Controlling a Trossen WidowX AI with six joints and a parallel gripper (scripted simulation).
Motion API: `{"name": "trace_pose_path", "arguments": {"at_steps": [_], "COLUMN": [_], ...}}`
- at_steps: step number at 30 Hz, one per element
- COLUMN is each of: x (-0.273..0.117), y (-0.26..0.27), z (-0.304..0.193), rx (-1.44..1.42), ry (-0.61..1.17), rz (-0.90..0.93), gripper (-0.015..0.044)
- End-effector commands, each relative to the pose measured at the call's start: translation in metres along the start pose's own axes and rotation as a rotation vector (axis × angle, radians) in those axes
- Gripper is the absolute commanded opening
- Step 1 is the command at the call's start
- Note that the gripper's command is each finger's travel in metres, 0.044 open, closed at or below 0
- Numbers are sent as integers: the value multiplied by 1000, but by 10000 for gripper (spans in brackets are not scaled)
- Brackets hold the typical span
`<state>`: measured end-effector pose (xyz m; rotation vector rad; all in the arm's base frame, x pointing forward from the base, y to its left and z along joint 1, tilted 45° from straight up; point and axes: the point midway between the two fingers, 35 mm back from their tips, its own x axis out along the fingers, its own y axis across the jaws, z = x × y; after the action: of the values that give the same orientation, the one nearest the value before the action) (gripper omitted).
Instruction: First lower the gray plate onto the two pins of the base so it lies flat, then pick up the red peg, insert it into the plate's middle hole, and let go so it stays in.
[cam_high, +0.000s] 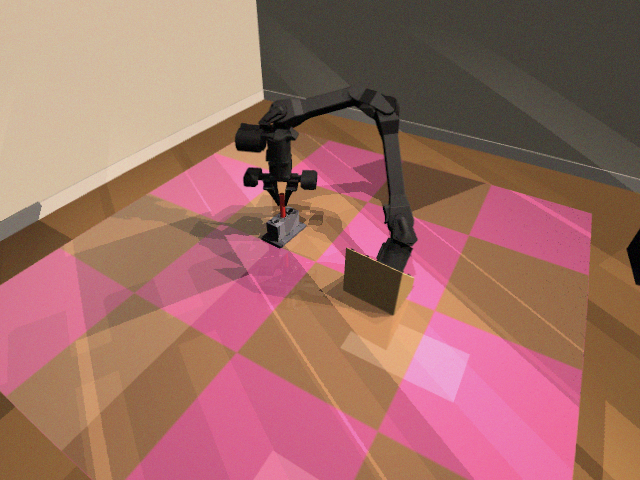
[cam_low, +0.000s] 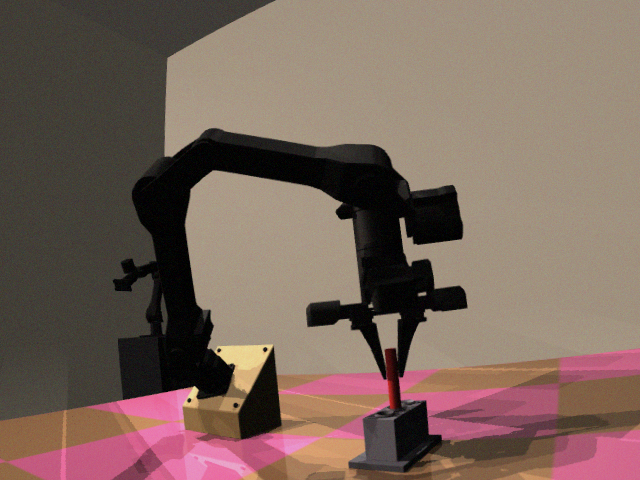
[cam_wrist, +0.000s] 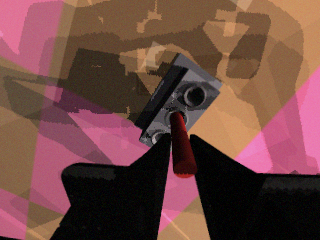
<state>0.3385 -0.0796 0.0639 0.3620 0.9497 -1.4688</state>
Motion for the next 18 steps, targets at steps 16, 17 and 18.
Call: {"name": "trace_pose_path", "arguments": {"at_steps": [16, 17, 18], "x": [-3, -4, -5], "y": [0, 0, 0], "z": [0, 0, -1], "rx": [-6, -7, -8], "ry": [-2, -3, -3], "rz": [-5, -5, -6], "gripper": [150, 150, 150]}}
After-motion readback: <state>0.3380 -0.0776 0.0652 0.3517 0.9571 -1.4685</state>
